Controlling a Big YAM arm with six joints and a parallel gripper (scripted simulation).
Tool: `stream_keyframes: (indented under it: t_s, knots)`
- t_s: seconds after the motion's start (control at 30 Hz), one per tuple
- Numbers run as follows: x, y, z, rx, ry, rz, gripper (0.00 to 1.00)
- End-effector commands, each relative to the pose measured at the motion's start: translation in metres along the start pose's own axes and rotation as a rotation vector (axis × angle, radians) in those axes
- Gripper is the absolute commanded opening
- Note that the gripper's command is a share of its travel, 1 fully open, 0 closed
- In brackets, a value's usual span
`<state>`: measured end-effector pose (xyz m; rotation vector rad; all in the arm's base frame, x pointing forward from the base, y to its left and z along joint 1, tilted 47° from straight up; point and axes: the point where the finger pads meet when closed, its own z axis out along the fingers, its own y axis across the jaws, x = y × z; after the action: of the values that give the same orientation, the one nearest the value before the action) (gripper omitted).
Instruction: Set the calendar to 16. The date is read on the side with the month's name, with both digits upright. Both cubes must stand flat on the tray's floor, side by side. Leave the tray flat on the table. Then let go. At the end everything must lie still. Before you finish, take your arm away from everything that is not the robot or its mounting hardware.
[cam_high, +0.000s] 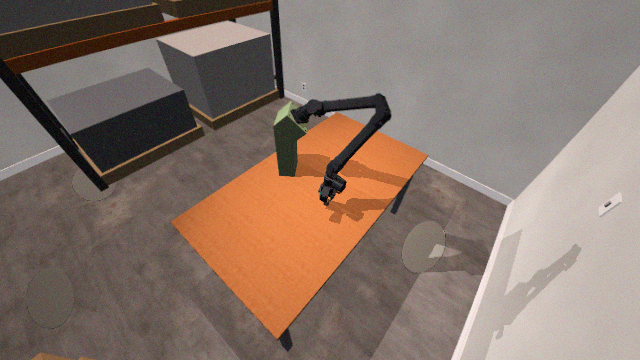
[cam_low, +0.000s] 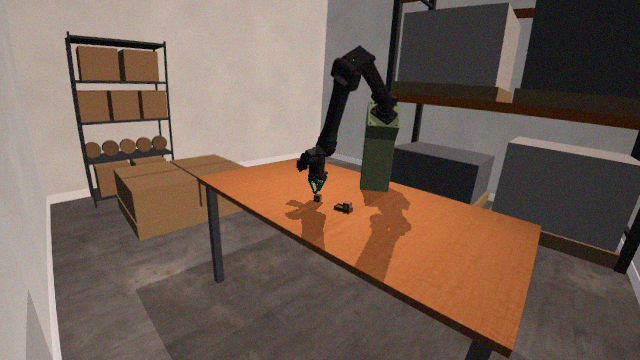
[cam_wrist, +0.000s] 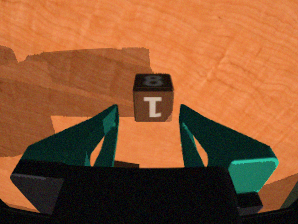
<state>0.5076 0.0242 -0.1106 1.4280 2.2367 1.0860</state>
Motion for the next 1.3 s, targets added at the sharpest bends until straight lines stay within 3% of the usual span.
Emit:
stream_keyframes:
  t_s: [0.0,0.17,1.27]
  knots:
    - [0.0170,-0.0170,0.0048,0.028,0.020,0.017,0.47]
    - [0.0144,-0.0094,0.0070,0.015,0.015,0.009,0.47]
    - [0.0155,-0.0117,0.0068,0.022,0.018,0.013,0.47]
